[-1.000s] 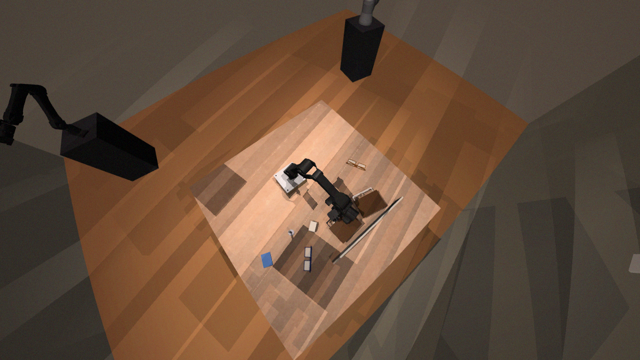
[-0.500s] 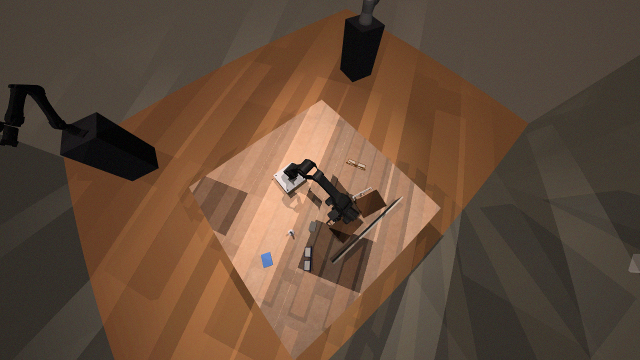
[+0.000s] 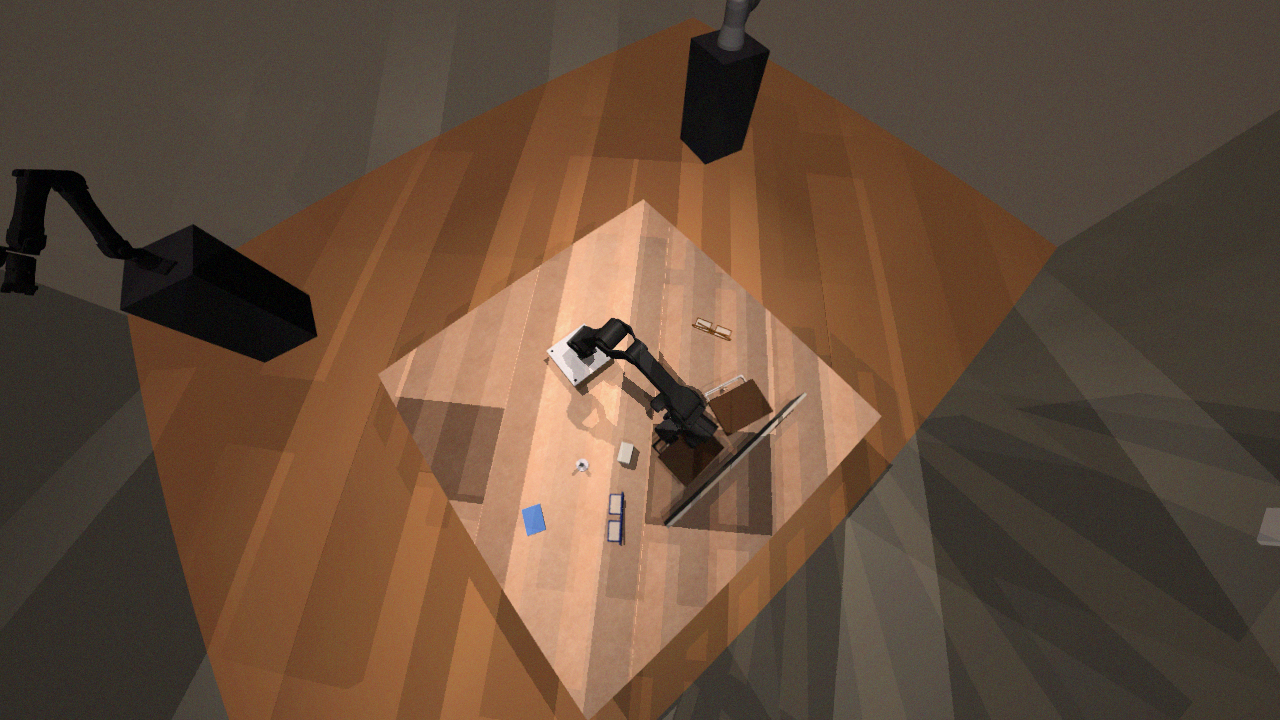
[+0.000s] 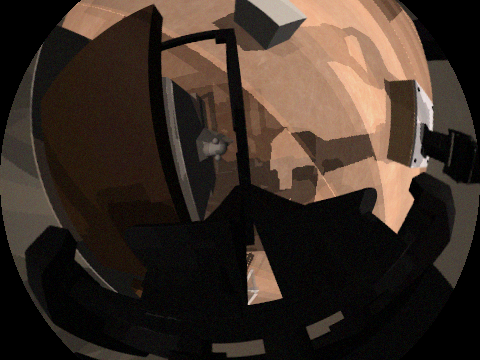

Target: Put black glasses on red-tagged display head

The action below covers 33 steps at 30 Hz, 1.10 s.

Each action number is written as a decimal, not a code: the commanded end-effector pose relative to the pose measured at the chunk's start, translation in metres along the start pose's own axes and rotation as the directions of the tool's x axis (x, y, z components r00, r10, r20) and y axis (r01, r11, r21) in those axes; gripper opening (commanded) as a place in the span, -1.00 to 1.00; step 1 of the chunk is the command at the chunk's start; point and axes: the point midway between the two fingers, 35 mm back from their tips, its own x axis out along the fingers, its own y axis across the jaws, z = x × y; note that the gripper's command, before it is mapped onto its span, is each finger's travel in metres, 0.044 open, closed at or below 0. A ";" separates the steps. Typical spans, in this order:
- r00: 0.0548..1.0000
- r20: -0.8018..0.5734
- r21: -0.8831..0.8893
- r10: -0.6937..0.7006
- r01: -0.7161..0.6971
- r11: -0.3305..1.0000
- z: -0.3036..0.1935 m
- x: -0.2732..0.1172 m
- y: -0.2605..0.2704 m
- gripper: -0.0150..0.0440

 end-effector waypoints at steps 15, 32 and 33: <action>1.000 0.000 0.000 -0.001 0.001 1.000 0.000 0.003 0.000 -0.13; 1.000 -0.012 -0.005 -0.024 0.024 1.000 -0.002 -0.031 -0.013 -0.13; 1.000 -0.012 -0.005 -0.025 0.025 1.000 -0.002 -0.033 -0.019 -0.13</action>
